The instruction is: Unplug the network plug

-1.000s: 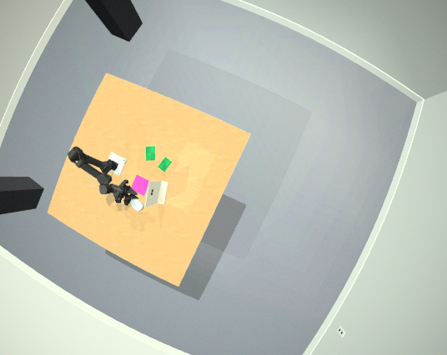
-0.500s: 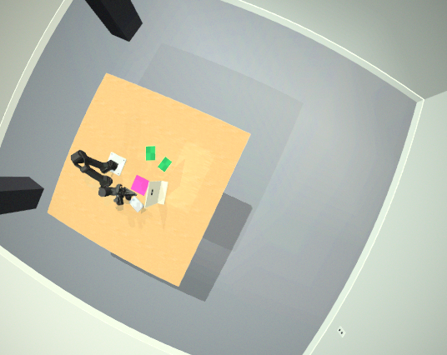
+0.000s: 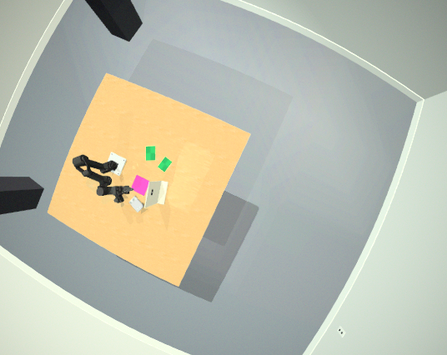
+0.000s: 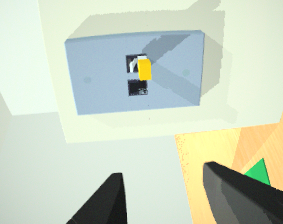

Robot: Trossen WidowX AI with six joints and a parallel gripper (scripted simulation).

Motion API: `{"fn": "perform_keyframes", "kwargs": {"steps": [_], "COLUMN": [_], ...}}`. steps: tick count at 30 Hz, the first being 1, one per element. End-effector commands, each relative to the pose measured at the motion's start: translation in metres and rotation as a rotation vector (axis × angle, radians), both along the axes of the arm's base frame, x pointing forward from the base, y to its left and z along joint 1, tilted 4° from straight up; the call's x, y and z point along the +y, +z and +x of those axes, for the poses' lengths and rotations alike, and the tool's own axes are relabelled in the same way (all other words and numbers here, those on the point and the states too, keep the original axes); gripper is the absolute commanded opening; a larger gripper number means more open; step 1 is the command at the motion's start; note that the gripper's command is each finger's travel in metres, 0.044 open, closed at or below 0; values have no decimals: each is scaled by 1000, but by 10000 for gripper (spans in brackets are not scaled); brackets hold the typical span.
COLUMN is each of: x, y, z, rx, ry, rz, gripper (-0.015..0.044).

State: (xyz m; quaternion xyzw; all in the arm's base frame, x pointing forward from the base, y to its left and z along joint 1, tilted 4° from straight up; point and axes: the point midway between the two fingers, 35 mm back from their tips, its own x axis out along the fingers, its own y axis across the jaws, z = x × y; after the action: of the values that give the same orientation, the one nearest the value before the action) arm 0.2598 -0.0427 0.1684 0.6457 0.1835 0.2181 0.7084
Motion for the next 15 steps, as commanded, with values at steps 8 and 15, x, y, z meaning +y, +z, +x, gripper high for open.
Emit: {"fn": "perform_keyframes", "kwargs": {"steps": [8, 15], "x": [7, 18], "y": [1, 2], "z": [26, 52], "rx": [6, 5], "ry": [6, 6], "rz": [16, 16], "gripper": [156, 156]}}
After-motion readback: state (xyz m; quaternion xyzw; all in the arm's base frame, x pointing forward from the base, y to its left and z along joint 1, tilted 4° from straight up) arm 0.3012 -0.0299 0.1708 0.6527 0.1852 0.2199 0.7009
